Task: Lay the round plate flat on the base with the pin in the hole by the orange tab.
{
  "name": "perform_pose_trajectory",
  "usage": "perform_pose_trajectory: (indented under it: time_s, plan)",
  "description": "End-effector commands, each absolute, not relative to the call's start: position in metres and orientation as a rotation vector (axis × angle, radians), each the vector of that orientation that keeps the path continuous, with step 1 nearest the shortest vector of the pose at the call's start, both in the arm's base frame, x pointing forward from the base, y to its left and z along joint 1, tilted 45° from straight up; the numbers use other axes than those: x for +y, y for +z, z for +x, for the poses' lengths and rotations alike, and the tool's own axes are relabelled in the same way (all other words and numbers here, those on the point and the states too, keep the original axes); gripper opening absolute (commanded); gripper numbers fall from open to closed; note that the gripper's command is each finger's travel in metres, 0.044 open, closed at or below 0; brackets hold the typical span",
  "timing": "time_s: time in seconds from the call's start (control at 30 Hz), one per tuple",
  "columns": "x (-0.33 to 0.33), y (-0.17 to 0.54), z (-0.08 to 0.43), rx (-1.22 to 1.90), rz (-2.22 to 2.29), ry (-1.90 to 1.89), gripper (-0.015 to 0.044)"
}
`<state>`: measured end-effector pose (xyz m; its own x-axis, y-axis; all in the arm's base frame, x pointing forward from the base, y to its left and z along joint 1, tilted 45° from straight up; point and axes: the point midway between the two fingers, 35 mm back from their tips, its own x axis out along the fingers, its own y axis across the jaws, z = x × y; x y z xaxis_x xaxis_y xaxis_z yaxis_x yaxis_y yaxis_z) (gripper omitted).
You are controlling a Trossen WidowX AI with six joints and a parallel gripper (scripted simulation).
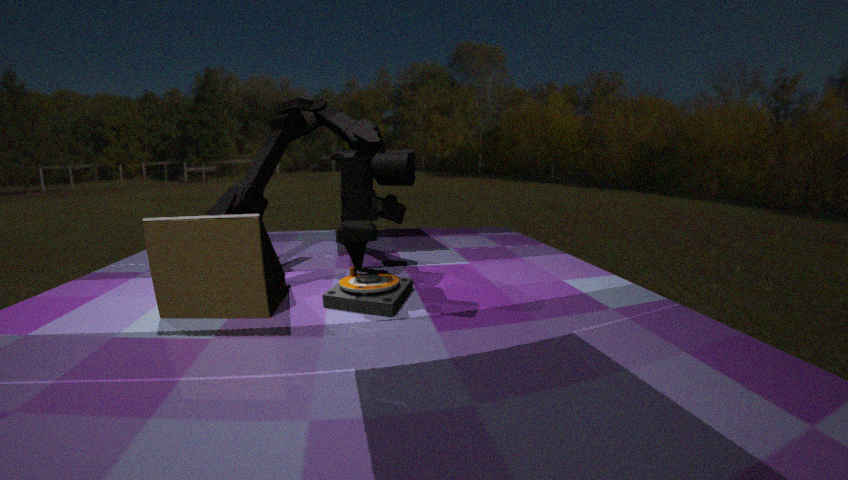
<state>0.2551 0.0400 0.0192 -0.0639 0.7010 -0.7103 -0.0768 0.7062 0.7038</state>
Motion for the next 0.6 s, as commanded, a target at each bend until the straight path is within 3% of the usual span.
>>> perform_pose_trajectory:
  time_s: [0.0,0.57]
  plan:
    - [0.038,0.017,0.250,1.512,0.536,0.688,0.0000]
    - [0.028,0.008,0.234,1.512,0.536,0.688,0.0000]
